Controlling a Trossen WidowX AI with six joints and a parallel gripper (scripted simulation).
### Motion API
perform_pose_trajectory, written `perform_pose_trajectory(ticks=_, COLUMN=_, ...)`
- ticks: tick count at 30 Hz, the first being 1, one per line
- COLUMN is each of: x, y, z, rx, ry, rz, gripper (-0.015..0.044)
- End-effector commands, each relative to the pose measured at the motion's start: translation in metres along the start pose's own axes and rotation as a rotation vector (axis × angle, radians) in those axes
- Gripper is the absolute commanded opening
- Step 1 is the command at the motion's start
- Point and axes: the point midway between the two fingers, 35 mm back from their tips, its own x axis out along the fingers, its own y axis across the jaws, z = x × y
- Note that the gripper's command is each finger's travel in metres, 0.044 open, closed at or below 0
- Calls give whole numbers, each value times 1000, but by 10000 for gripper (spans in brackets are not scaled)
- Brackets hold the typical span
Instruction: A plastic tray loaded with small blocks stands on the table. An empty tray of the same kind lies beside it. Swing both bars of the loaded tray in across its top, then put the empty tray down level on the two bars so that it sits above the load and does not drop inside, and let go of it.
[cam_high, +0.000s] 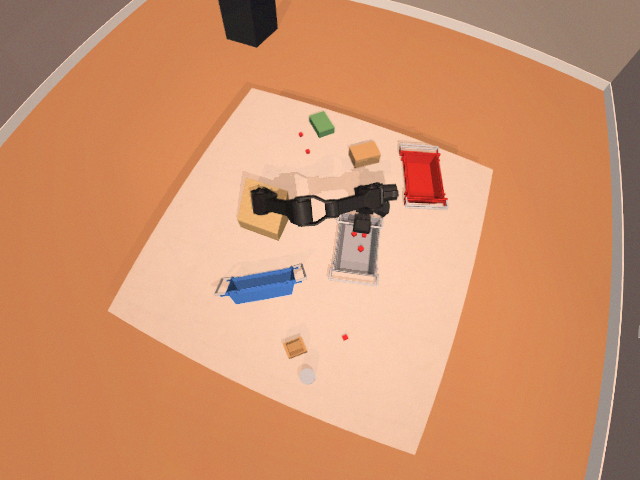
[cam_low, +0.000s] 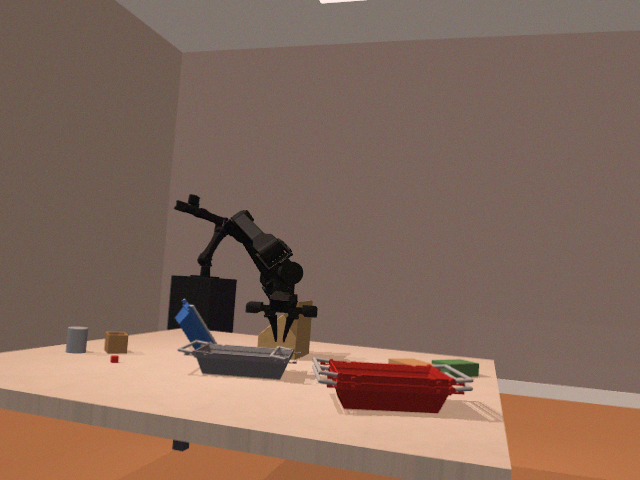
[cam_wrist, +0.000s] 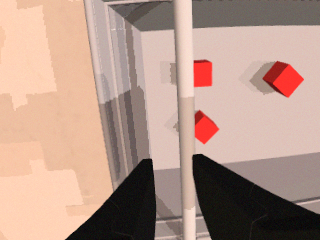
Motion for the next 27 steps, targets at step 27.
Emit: perform_pose_trajectory(ticks=27, x=-142, y=1, z=2, rx=-2, ry=0, rz=8, gripper=83)
